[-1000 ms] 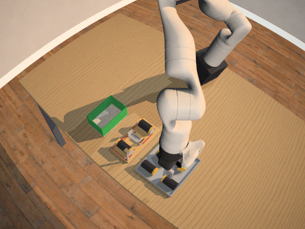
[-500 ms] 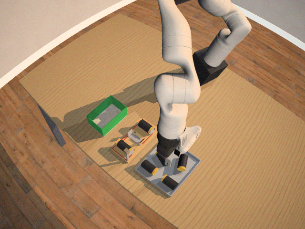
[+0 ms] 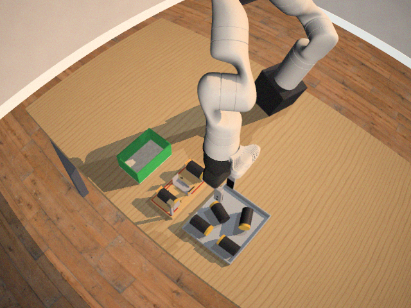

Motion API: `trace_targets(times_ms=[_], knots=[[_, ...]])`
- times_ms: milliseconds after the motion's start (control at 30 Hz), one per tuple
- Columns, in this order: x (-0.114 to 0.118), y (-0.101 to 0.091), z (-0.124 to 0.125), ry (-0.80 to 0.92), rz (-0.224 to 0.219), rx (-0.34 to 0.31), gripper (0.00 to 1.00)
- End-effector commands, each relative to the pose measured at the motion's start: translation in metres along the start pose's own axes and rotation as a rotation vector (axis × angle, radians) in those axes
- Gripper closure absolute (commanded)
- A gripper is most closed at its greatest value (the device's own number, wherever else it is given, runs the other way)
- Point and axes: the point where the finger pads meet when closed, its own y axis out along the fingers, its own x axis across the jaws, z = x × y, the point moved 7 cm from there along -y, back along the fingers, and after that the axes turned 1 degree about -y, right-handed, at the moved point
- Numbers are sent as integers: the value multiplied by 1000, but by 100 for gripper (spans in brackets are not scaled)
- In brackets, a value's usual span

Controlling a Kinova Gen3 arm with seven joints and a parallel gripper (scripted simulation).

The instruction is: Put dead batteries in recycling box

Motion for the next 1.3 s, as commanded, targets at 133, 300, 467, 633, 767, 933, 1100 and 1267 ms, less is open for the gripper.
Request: trace_targets(times_ms=[133,300,467,633,767,933,1100,1267], knots=[[1,-2,-3,7,-5,-2,10],[1,-2,-3,24,-5,-2,10],[1,-2,-3,78,-5,-1,10],[1,-2,-3,162,-5,-1,10],[1,-2,-3,200,-5,-1,10],[1,-2,-3,288,-5,-1,10],[1,-2,-3,350,-5,-1,10],[1,-2,-3,372,-5,-1,10]])
